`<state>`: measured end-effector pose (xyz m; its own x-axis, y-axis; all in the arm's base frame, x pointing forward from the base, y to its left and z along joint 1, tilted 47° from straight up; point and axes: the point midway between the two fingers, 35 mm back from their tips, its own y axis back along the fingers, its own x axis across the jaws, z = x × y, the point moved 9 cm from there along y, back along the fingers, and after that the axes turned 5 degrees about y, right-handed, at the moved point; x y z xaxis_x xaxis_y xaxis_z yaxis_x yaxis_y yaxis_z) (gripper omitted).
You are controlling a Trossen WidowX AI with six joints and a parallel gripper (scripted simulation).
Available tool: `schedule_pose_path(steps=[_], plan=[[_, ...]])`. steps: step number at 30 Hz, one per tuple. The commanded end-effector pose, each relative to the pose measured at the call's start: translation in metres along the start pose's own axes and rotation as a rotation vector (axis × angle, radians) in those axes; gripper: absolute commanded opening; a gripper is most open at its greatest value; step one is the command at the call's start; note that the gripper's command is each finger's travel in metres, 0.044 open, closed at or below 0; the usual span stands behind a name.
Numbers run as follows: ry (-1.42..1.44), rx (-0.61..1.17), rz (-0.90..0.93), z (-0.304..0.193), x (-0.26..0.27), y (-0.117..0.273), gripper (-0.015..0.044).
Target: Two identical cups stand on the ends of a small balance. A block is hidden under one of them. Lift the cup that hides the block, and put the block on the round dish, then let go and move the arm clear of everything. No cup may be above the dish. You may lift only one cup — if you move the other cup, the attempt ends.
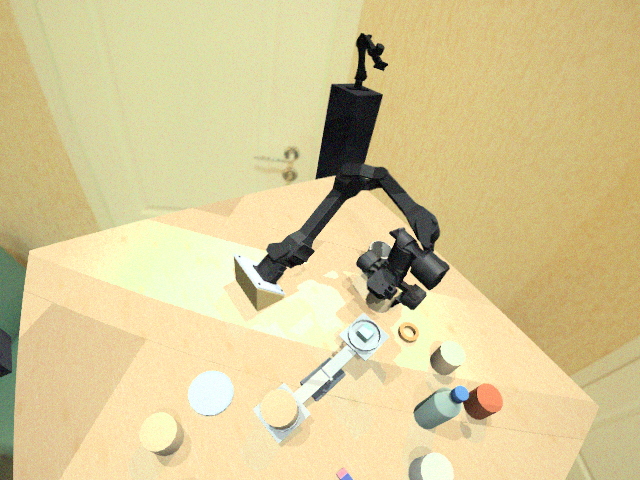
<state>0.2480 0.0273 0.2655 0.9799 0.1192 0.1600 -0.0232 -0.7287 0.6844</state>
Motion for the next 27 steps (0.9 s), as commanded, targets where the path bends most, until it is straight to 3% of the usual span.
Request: schedule_pose_path(steps=[1,15,27], plan=[[-0.005,0.011,-0.007,-0.009,-0.006,-0.006,0.0],[-0.004,0.013,-0.005,-0.01,-0.006,-0.045,0.0],[-0.004,0.013,-0.005,-0.01,-0.006,-0.055,0.0]])
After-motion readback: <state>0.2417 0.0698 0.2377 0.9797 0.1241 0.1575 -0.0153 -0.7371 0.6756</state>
